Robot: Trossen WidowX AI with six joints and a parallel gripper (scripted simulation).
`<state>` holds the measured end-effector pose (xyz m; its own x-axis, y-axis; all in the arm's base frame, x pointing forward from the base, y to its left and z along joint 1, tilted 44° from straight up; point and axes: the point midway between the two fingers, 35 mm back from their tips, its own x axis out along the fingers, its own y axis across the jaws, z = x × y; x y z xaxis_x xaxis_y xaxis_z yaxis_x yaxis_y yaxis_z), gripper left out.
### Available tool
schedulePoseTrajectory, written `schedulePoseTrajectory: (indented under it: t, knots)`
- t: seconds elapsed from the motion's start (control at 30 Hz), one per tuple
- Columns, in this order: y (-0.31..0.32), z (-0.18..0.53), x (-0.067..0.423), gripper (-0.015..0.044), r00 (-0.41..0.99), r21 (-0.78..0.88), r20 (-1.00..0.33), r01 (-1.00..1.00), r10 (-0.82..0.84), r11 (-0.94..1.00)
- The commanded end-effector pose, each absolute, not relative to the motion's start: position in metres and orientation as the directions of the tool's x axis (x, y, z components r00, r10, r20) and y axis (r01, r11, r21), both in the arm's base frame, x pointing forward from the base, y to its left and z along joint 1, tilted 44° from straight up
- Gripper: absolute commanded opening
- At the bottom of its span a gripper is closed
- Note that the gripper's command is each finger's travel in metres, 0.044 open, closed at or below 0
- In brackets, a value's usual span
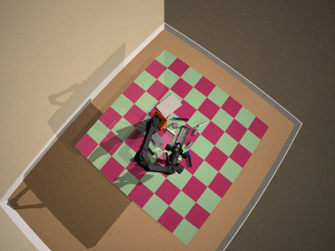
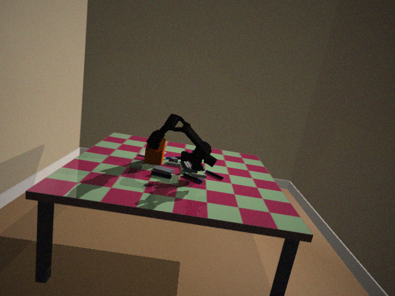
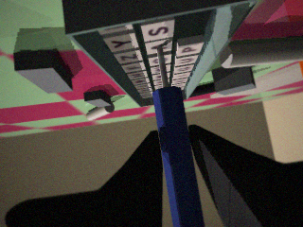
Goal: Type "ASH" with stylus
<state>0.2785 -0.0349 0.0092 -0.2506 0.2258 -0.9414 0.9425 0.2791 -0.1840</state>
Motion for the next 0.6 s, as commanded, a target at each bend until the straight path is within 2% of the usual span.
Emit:
schedulePoseTrajectory:
  t: [0.0, 0.57]
  knots:
    - [-0.037, 0.007, 0.278, 0.0081, -0.255, -0.187, -0.941, 0.940, 0.223, 0.284]
    - [-0.025, 0.018, 0.277, 0.0081, -0.254, -0.187, -0.941, 0.940, 0.224, 0.284]
